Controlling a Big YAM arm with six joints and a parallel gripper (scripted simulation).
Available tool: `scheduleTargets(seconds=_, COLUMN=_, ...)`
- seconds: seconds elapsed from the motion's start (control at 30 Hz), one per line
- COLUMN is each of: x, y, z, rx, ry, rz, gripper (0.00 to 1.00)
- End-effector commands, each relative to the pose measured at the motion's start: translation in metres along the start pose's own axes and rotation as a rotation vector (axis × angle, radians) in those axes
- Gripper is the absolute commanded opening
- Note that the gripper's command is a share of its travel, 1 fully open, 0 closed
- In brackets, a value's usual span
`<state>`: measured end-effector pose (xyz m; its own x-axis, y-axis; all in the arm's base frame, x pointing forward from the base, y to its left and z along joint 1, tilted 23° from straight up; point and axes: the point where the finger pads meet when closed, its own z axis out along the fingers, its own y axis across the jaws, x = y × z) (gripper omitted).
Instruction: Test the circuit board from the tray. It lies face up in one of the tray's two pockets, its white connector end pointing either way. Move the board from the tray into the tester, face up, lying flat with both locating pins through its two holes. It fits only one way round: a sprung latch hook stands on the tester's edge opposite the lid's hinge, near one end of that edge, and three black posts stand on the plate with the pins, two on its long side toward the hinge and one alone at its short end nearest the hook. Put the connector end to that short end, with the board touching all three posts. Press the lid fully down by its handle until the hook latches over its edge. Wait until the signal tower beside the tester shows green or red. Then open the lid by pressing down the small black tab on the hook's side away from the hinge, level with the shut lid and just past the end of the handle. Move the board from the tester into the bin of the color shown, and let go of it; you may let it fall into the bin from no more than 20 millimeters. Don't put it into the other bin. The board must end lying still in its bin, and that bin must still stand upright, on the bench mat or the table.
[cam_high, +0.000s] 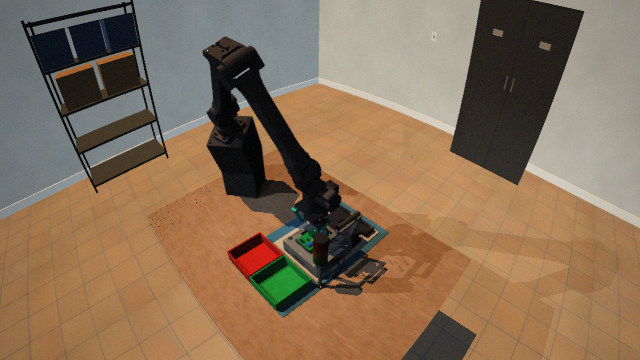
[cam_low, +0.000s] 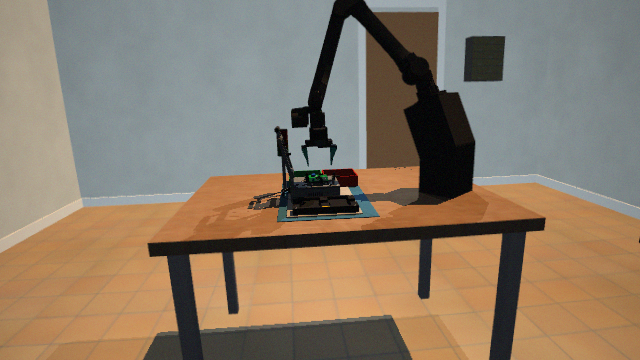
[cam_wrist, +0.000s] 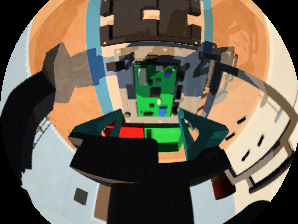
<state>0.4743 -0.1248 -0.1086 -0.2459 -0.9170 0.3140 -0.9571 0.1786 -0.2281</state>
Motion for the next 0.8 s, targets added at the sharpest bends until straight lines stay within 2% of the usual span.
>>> scheduleTargets(seconds=0.0, x=-0.01, y=-0.013, z=-0.048, rx=0.041, ry=-0.01, rz=0.001, gripper=0.92)
scheduleTargets(seconds=0.17, x=-0.01, y=-0.018, z=-0.1, rx=0.052, ry=-0.012, rz=0.006, gripper=0.92)
scheduleTargets(seconds=0.23, x=-0.01, y=-0.018, z=-0.1, rx=0.052, ry=-0.012, rz=0.006, gripper=0.92)
scheduleTargets(seconds=0.3, x=-0.009, y=-0.018, z=-0.122, rx=0.054, ry=-0.013, rz=0.007, gripper=0.92)
scheduleTargets(seconds=0.37, x=-0.009, y=-0.03, z=-0.148, rx=0.077, ry=-0.017, rz=0.016, gripper=0.92)
scheduleTargets(seconds=0.53, x=-0.009, y=-0.03, z=-0.196, rx=0.082, ry=-0.02, rz=0.018, gripper=0.92)
scheduleTargets(seconds=0.67, x=-0.008, y=-0.029, z=-0.222, rx=0.084, ry=-0.022, rz=0.019, gripper=0.92)
scheduleTargets(seconds=0.77, x=-0.008, y=-0.029, z=-0.23, rx=0.084, ry=-0.022, rz=0.02, gripper=0.92)
